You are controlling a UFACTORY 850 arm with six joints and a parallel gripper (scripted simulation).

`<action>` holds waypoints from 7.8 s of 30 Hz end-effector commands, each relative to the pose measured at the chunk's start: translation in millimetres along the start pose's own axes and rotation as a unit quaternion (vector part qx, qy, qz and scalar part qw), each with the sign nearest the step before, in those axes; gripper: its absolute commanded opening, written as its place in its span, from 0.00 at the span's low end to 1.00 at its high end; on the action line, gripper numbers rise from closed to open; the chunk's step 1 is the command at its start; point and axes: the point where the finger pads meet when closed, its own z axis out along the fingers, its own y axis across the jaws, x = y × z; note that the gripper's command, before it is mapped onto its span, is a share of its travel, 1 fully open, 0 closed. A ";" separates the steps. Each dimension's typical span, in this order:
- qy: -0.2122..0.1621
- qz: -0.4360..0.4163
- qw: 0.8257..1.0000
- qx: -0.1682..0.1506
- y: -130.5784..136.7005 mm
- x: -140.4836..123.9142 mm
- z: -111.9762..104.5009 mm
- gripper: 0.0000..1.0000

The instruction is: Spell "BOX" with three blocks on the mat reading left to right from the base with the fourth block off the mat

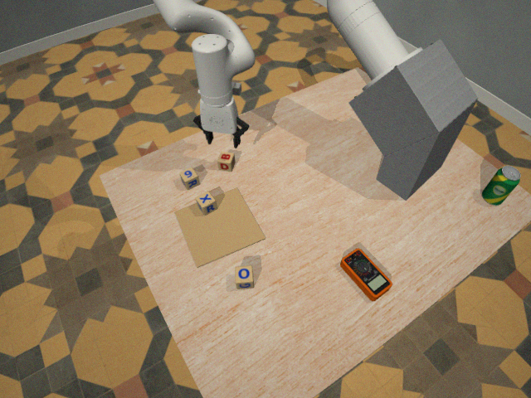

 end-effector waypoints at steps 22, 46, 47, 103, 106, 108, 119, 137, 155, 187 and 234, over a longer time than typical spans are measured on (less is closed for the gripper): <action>0.000 0.000 1.000 0.000 -0.3 0.4 34.0 0.87; 0.000 0.000 1.000 0.000 -0.3 0.7 45.6 0.87; 0.000 0.000 1.000 0.000 -0.3 0.7 45.6 0.87; 0.000 0.000 1.000 0.000 -0.3 0.6 87.8 0.87; 0.000 0.000 1.000 0.000 -0.3 0.6 93.5 0.87; 0.000 0.000 1.000 0.000 -0.3 0.6 95.6 0.87; 0.000 0.000 1.000 0.000 -0.3 0.6 96.7 0.87; 0.000 0.000 1.000 0.000 -0.3 0.6 96.7 0.87; 0.000 0.000 1.000 0.000 -0.3 0.6 96.7 0.65; 0.000 0.000 1.000 0.000 -0.3 0.6 96.7 0.44; 0.000 -0.003 1.000 0.000 -0.4 -1.8 -3.2 0.44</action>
